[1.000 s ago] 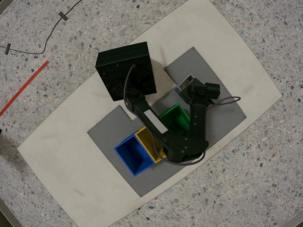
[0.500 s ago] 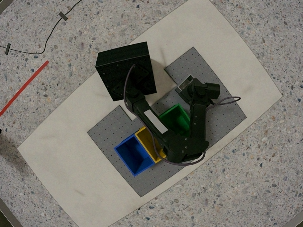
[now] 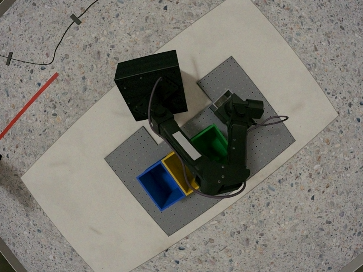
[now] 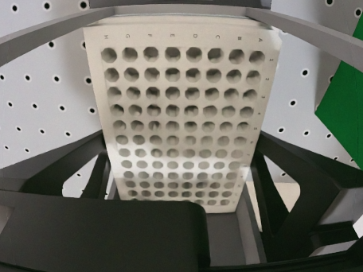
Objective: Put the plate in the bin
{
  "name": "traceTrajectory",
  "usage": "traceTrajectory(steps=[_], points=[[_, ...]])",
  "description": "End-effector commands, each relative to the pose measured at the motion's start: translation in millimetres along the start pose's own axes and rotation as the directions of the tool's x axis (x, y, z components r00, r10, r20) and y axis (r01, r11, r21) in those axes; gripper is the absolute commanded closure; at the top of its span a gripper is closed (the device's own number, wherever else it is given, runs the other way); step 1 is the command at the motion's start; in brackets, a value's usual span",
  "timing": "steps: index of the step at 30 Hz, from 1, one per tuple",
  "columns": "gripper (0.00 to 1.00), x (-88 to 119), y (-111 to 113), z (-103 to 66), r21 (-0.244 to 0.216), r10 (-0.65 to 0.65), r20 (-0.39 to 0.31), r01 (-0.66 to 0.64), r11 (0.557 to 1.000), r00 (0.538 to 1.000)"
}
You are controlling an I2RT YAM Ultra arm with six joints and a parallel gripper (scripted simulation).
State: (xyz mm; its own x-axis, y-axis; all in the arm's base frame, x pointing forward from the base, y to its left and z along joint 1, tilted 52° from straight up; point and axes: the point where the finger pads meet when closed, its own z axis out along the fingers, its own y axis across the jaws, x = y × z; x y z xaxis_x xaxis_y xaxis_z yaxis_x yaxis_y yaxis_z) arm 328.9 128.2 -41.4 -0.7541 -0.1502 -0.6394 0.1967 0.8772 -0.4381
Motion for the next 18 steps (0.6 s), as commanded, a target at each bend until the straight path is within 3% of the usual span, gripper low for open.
traceTrajectory(steps=[1,18], points=[[1.0,-11,4,-10.7,-0.012,0.003,0.038,-0.003,1.0,0.999],[1.0,-17,7,-38.1,-0.02,0.026,0.043,-0.025,0.999,0.999]])
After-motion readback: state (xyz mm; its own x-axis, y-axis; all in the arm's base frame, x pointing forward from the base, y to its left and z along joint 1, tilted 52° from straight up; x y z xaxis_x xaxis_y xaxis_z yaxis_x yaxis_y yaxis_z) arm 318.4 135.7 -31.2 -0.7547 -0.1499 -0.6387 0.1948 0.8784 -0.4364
